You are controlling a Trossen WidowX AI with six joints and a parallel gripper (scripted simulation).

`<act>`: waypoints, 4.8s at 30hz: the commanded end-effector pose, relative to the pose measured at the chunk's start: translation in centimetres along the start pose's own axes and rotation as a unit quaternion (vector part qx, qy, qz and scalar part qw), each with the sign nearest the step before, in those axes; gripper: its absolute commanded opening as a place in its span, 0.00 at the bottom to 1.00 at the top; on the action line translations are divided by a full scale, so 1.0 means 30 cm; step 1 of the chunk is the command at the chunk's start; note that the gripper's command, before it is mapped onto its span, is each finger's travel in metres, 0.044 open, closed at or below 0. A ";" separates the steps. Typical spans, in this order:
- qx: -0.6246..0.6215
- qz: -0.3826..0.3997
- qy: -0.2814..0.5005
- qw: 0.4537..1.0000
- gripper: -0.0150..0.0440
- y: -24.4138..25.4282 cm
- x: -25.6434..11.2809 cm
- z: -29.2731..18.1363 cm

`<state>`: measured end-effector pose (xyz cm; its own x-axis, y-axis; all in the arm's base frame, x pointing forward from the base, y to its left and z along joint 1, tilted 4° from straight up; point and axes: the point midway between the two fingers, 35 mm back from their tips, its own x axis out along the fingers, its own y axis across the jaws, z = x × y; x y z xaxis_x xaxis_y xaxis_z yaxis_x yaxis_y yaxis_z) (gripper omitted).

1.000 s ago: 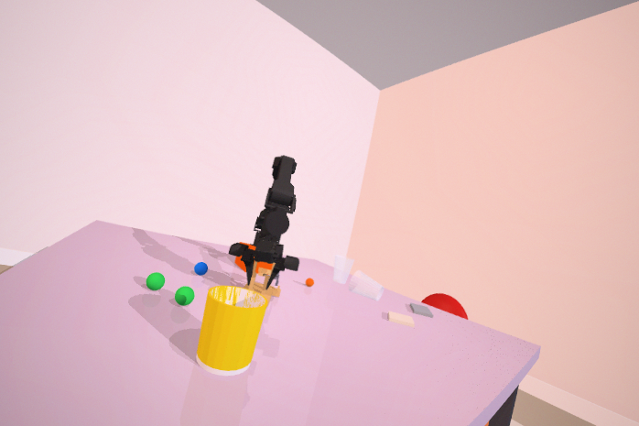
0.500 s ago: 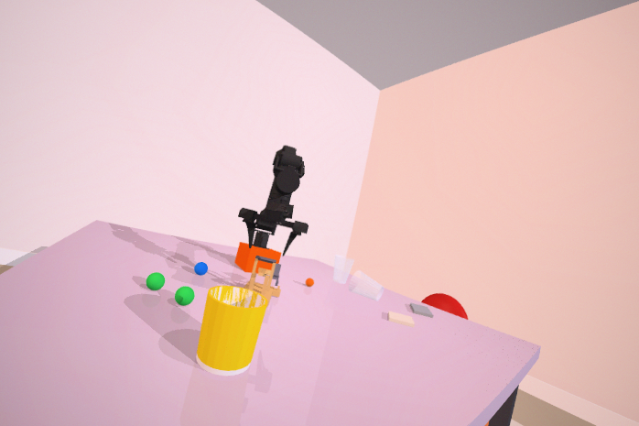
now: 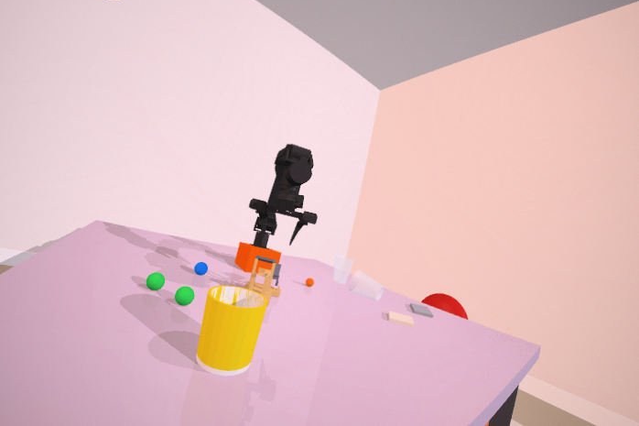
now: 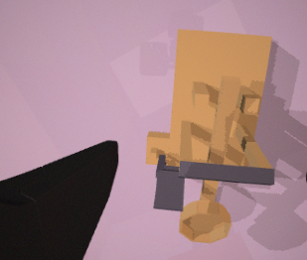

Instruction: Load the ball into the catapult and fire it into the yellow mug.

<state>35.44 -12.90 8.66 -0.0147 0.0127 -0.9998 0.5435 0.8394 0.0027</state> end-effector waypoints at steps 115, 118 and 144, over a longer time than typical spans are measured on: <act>-0.165 -0.015 0.082 0.983 0.25 0.345 0.121 -0.656; -0.150 -0.017 0.091 0.984 0.25 0.318 0.128 -0.622; -0.011 -0.008 0.176 0.984 0.25 0.001 0.203 -0.415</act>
<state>25.03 -5.04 2.98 -0.3069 0.1648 -0.9374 0.5051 0.8629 -0.0137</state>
